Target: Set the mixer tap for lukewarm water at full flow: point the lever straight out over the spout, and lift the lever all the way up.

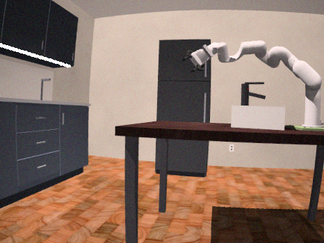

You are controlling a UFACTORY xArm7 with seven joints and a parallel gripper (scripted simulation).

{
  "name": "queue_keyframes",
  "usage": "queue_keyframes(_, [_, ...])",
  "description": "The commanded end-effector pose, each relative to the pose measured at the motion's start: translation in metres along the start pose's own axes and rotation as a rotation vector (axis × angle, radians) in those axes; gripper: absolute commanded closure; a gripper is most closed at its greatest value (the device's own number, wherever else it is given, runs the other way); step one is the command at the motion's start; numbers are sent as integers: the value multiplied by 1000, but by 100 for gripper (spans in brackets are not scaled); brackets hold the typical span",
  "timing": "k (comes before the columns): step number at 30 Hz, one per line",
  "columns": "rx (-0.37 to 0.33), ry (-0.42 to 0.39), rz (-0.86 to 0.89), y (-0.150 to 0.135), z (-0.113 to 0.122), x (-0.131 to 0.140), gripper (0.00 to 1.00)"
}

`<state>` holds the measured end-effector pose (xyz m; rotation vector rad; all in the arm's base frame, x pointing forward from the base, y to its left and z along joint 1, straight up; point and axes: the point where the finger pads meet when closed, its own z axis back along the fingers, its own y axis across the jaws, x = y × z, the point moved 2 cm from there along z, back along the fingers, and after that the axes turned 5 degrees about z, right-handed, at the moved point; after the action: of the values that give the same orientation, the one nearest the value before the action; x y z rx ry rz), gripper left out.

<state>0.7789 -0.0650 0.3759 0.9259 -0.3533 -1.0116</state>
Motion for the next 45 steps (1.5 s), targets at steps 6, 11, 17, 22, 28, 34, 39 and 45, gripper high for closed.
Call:
queue_keyframes(6, [5, -2, 3, 3, 2, -1, 0])
queue_keyframes(11, [5, -2, 3, 3, 2, -1, 0])
queue_keyframes(17, [5, -2, 3, 3, 2, -1, 0])
queue_keyframes(22, [-26, 9, 49, 4, 9, -15, 0])
queue_keyframes(28, [-182, 62, 264, -7, 47, -85, 0])
queue_keyframes(34, [-230, 77, 324, -14, 59, -105, 0])
queue_keyframes(39, [-339, 109, 451, -37, 86, -146, 0])
queue_keyframes(45, [-524, 160, 628, -90, 131, -203, 0])
